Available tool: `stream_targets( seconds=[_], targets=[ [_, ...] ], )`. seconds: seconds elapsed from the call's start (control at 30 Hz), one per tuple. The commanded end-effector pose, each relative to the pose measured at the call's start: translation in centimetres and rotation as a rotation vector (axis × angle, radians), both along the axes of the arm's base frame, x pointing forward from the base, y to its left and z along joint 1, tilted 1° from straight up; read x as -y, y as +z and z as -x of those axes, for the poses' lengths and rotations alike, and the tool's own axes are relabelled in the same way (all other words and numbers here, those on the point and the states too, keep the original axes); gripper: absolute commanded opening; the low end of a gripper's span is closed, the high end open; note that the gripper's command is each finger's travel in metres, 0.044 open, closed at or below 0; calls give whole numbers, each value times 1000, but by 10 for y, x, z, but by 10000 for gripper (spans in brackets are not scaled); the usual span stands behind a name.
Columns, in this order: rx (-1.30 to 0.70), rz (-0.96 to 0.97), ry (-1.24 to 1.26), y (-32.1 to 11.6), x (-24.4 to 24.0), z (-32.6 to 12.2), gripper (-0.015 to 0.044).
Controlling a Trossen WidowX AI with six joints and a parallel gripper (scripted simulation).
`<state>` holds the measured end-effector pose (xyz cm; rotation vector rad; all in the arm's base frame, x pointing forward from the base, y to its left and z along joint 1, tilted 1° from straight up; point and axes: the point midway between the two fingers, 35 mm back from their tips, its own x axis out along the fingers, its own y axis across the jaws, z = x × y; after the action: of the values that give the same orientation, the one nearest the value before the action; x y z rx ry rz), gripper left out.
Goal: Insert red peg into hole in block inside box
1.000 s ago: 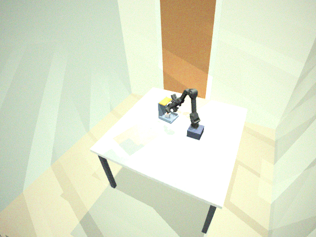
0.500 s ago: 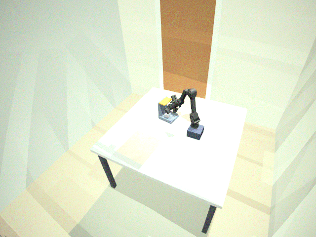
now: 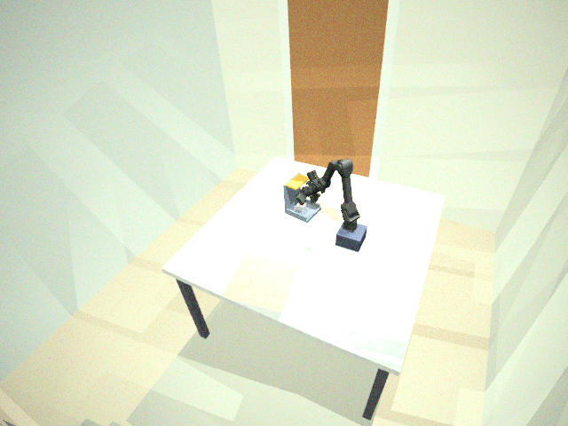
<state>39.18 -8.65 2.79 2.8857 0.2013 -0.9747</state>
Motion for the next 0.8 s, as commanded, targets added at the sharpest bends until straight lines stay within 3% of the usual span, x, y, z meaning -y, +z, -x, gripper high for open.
stream_targets(
  seconds=[0.0, 0.77],
  targets=[
    [-30, -9, -6, -10, 0, 4, 0],
    [-30, -9, -6, -13, 0, 4, 0]
  ],
)
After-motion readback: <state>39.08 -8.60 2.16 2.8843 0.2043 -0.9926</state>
